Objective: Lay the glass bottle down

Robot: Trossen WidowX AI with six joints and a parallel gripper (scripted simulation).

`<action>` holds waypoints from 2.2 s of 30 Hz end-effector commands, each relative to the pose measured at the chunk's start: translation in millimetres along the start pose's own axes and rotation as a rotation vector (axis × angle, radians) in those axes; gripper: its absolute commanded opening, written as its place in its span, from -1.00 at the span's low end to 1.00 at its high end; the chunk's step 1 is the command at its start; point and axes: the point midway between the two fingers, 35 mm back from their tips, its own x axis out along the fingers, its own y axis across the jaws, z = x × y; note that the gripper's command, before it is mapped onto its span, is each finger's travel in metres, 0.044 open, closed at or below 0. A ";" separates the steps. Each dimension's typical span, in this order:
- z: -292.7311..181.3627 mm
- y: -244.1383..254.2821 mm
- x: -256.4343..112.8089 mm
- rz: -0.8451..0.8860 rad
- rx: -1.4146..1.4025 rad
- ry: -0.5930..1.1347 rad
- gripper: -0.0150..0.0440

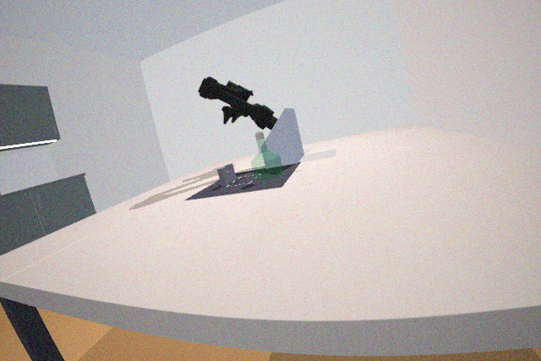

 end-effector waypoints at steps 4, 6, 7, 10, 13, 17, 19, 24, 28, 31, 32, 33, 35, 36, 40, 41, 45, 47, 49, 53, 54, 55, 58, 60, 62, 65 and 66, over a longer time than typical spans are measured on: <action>-1.3 -1.8 8.2 -0.021 0.044 0.008 1.00; -2.2 -4.1 17.7 -0.046 0.092 0.016 1.00; -2.7 -5.8 23.6 -0.061 0.123 0.020 1.00; -3.9 -11.5 42.4 -0.103 0.211 0.029 1.00; -4.8 -21.2 65.0 -0.157 0.317 0.028 1.00; -4.9 -38.3 95.4 -0.224 0.465 0.009 1.00; -4.3 -47.2 108.0 -0.250 0.527 -0.005 1.00; -0.1 -81.6 145.4 -0.325 0.719 -0.072 1.00; 6.2 -117.2 172.2 -0.375 0.867 -0.152 1.00; 13.6 -152.0 188.6 -0.412 0.967 -0.226 1.00; 16.3 -164.6 193.1 -0.422 1.000 -0.254 1.00; 19.2 -177.5 197.1 -0.432 1.031 -0.282 1.00; 25.1 -203.0 203.2 -0.448 1.087 -0.340 1.00; 28.4 -216.7 205.4 -0.455 1.115 -0.372 1.00; 42.2 -272.5 208.0 -0.471 1.210 -0.505 1.00; 45.8 -286.5 207.0 -0.473 1.230 -0.539 1.00; 64.7 -340.0 200.0 -0.452 1.284 -0.677 1.00; 77.5 -367.6 191.7 -0.431 1.302 -0.757 1.00; 90.9 -392.7 180.6 -0.405 1.312 -0.837 1.00; 121.3 -442.8 147.4 -0.334 1.306 -1.001 1.00; 128.8 -454.1 137.4 -0.315 1.297 -1.038 1.00; 136.2 -464.7 126.7 -0.296 1.287 -1.074 1.00; 158.0 -493.3 91.4 -0.237 1.241 -1.170 1.00; 171.6 -510.3 65.0 -0.203 1.211 -1.231 1.00; 185.3 -523.8 37.5 -0.168 1.170 -1.281 1.00; 204.3 -538.6 -4.2 -0.124 1.098 -1.337 1.00; 210.4 -542.4 -18.4 -0.111 1.070 -1.351 1.00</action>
